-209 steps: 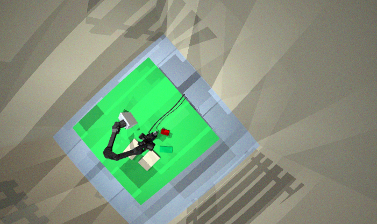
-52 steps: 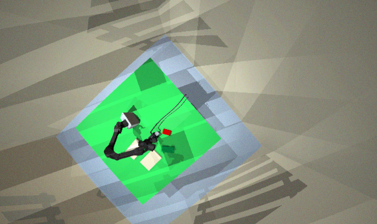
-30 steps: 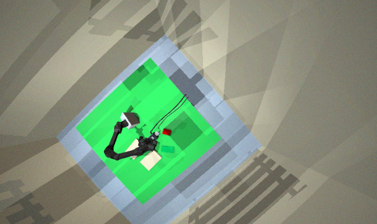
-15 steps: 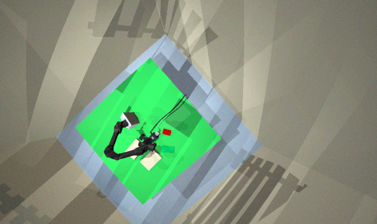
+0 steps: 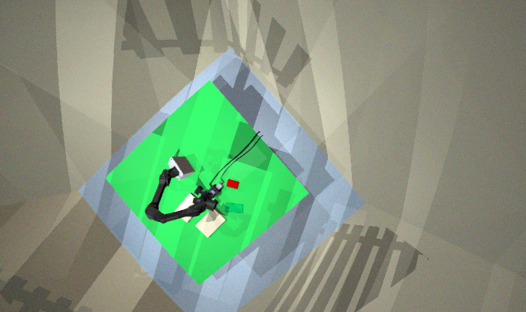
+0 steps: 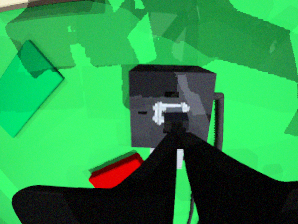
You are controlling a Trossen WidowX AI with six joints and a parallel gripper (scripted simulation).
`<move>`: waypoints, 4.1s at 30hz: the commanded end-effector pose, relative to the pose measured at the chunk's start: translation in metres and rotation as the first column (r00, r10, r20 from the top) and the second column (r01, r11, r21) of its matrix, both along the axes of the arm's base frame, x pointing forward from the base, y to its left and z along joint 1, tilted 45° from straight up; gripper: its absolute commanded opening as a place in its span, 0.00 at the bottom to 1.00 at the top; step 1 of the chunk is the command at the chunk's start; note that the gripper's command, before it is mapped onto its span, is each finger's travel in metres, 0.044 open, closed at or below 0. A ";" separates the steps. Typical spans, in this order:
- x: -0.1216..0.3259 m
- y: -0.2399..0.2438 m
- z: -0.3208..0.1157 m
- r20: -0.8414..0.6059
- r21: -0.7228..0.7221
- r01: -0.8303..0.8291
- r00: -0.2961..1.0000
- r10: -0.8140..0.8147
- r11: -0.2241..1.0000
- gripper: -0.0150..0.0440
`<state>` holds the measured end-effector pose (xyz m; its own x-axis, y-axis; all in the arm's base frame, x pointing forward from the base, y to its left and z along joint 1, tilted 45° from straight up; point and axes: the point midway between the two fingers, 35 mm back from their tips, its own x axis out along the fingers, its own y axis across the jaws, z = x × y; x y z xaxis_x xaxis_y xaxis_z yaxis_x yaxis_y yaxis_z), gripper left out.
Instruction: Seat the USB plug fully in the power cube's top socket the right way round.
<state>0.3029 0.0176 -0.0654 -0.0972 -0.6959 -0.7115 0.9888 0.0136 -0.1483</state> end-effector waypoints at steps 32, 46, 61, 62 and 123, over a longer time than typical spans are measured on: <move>0.000 -0.001 -0.004 0.012 0.018 0.015 1.000 -0.015 1.000 0.25; 0.000 -0.002 -0.006 0.017 0.026 0.021 1.000 -0.022 0.999 0.25; 0.000 -0.003 -0.008 0.023 0.034 0.028 0.999 -0.028 0.999 0.25; 0.000 -0.003 -0.008 0.023 0.035 0.028 0.999 -0.029 0.999 0.25; -0.001 -0.006 -0.015 0.041 0.062 0.049 0.998 -0.052 0.997 0.25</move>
<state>0.3018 0.0114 -0.0796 -0.0996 -0.6503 -0.7531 0.9940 -0.0305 -0.1051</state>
